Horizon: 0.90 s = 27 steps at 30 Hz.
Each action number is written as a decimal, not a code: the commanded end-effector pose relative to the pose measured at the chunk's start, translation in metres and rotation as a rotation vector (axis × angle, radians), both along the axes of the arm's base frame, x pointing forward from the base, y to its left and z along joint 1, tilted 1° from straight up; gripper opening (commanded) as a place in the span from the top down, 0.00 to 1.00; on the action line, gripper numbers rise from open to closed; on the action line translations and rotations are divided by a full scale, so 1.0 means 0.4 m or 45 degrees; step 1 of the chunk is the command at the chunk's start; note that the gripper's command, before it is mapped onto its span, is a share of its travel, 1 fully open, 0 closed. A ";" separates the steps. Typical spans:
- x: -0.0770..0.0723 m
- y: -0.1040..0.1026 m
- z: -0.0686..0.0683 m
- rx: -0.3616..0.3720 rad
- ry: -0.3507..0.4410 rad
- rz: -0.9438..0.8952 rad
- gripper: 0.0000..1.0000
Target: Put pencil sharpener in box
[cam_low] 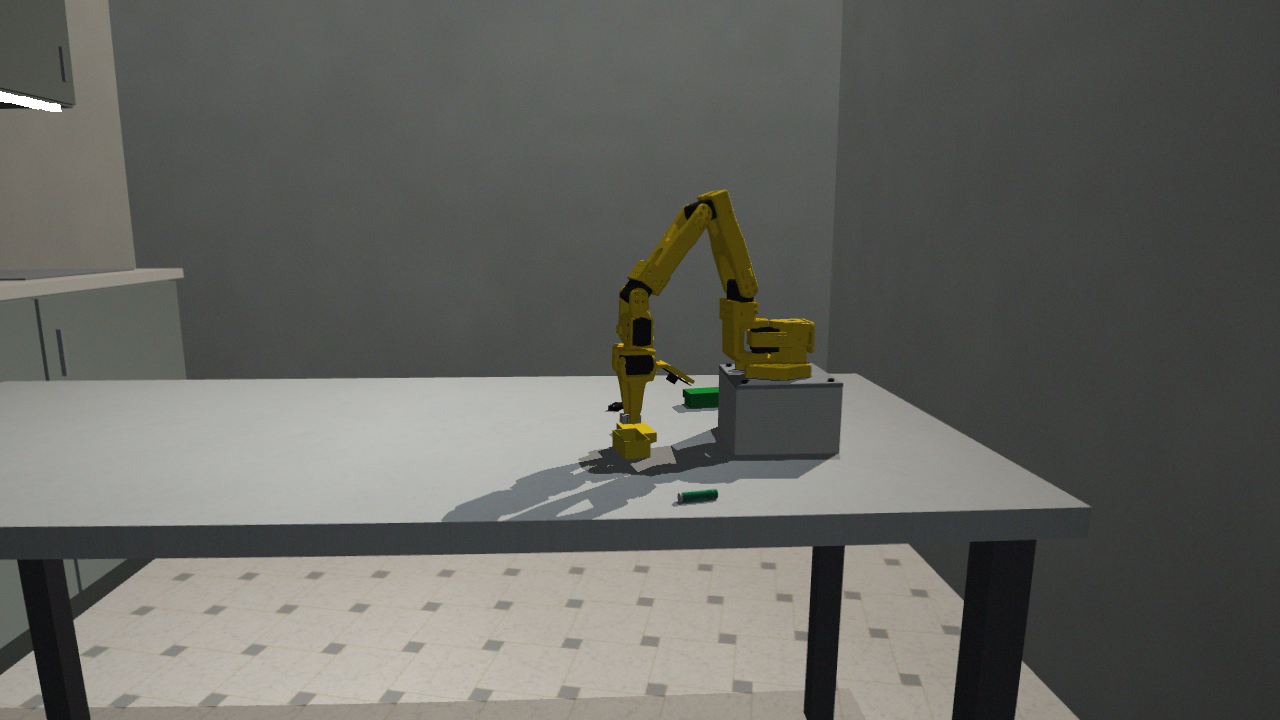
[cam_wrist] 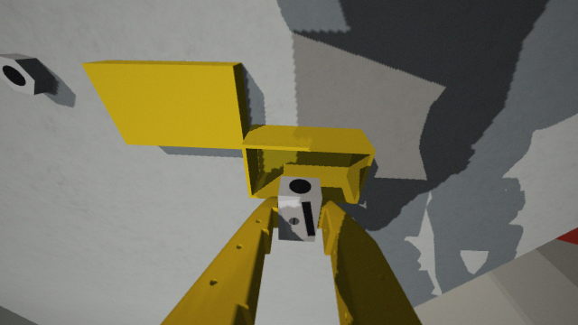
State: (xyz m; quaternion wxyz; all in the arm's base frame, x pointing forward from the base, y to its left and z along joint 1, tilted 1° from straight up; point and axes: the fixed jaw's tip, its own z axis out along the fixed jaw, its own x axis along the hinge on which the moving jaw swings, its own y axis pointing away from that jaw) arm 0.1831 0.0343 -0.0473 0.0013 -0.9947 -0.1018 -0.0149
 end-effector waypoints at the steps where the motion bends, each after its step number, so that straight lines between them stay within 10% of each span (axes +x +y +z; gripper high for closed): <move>1: -0.010 -0.006 -0.012 -0.004 0.024 0.000 0.94; 27: -0.010 -0.006 -0.020 -0.004 0.024 0.000 0.94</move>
